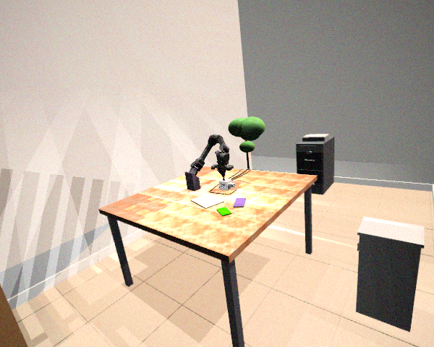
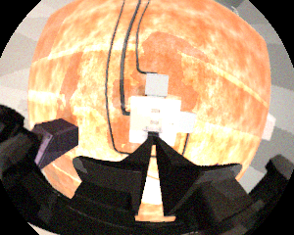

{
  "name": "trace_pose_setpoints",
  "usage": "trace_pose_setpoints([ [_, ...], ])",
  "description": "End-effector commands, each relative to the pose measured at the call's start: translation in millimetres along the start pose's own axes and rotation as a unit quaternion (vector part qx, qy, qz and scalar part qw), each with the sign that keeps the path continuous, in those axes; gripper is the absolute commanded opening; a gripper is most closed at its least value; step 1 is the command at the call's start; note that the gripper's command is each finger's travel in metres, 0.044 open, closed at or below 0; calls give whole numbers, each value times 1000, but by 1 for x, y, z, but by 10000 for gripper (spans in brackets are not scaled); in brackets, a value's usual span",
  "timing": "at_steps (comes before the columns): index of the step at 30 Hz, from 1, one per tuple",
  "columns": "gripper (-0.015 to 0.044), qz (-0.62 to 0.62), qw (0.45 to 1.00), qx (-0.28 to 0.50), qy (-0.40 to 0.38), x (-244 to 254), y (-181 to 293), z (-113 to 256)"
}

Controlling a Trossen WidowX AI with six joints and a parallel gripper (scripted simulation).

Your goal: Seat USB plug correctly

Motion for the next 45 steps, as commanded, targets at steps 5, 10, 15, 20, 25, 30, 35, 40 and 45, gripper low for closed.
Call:
trace_pose_setpoints([
  [5,0,-2,1000,-2,1,0,0,-1],
  [10,0,-2,1000,-2,1,0,0,-2],
  [15,0,-2,1000,-2,1,0,0,-2],
  [20,0,-2,1000,-2,1,0,0,-3],
  [25,0,-2,1000,-2,1,0,0,-4],
  [30,0,-2,1000,-2,1,0,0,-4],
  [35,0,-2,1000,-2,1,0,0,-5],
  [40,0,-2,1000,-2,1,-1,0,-5],
  [45,0,-2,1000,-2,1,-1,0,-6],
])
Point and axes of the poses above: the point midway between the two fingers, 35 mm back from their tips, its own z axis back along the fingers, its own x axis across the jaws, y = z × x, the point moved 1 cm from there along z, back along the fingers, and after that the axes turned 10 degrees about -z, right-handed, at the moved point
